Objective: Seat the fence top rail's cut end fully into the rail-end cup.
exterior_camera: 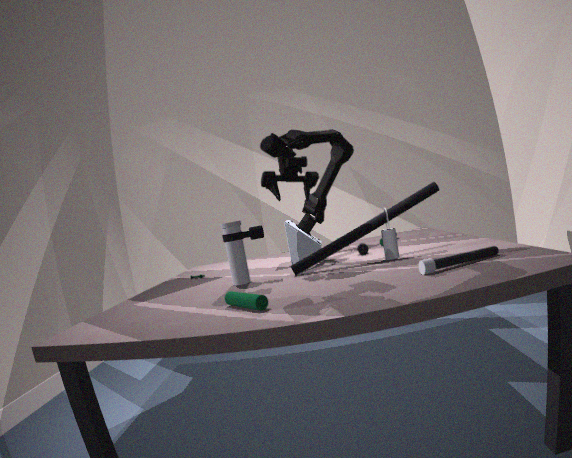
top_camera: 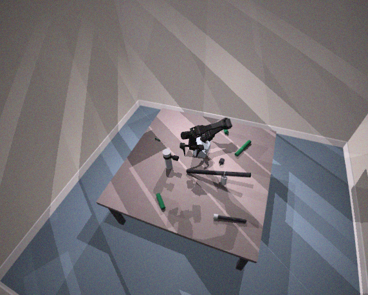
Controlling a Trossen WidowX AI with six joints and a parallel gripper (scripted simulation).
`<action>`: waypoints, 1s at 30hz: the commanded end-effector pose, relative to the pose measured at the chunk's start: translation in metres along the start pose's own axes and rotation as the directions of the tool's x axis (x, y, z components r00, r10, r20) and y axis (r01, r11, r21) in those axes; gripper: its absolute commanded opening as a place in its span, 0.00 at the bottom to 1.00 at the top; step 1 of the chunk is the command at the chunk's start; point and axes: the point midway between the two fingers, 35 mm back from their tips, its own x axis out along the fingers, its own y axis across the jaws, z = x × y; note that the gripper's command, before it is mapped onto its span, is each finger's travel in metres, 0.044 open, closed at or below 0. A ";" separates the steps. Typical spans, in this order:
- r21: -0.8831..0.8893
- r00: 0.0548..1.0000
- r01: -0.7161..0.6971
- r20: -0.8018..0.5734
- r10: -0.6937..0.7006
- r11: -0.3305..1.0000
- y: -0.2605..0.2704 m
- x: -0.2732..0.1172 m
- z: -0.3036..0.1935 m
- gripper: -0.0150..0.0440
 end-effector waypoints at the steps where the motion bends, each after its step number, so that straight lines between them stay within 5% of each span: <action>1: 0.265 1.000 -0.020 0.017 0.016 0.964 0.028 -0.018 0.016 1.00; 10: 0.249 1.000 -0.021 0.010 0.019 0.968 0.029 -0.017 0.016 1.00; 16: -0.156 0.989 -0.095 -0.128 0.076 0.983 0.044 0.015 0.016 1.00; 23: -0.721 0.916 -0.384 -0.376 0.140 0.576 0.078 0.068 0.006 1.00; 26: -0.808 0.878 -0.478 -0.455 0.150 0.345 0.090 0.084 0.001 1.00; 30: -0.812 0.875 -0.484 -0.461 0.150 0.328 0.091 0.085 0.001 1.00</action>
